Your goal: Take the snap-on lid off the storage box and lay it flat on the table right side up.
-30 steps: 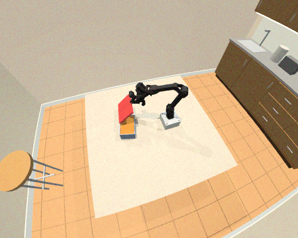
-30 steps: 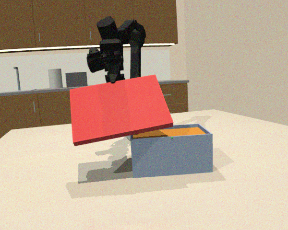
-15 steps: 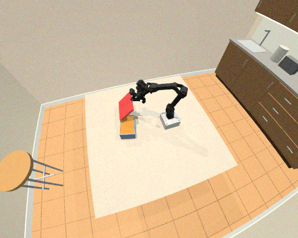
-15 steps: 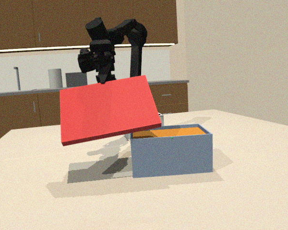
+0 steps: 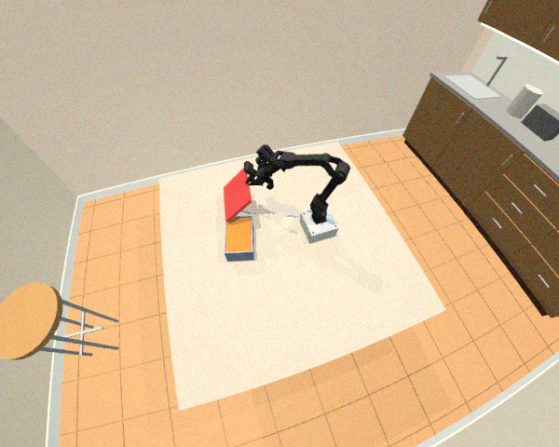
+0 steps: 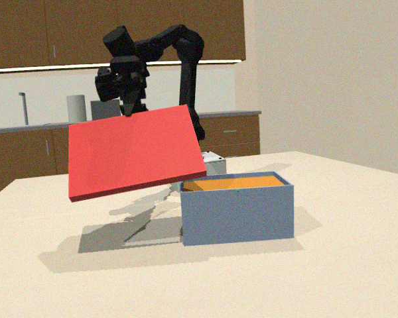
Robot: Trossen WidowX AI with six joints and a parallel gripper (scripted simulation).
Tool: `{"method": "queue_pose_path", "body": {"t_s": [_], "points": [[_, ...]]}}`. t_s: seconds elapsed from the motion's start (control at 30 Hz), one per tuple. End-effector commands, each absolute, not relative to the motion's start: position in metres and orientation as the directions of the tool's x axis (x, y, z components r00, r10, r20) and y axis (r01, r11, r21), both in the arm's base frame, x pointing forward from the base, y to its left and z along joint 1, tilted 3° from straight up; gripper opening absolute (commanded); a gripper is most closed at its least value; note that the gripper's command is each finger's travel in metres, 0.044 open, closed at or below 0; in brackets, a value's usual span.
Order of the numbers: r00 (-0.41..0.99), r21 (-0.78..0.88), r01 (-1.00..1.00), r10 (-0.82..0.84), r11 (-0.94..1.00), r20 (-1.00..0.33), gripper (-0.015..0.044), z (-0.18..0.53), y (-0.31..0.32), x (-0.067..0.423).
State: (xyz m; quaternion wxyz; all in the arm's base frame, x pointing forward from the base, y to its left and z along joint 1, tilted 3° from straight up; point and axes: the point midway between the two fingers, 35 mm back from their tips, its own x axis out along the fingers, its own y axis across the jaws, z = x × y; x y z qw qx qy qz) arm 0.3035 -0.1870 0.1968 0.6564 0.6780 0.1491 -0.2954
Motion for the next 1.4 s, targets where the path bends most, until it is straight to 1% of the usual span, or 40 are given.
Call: {"method": "queue_pose_path", "body": {"t_s": [0.0,1.37], "points": [[0.785,0.804,0.588,-0.181,-0.088,-0.593,0.0000,0.198,-0.196,0.302],[0.783,0.803,0.590,-0.185,-0.083,-0.594,0.0000,0.201,-0.273,0.276]]}}
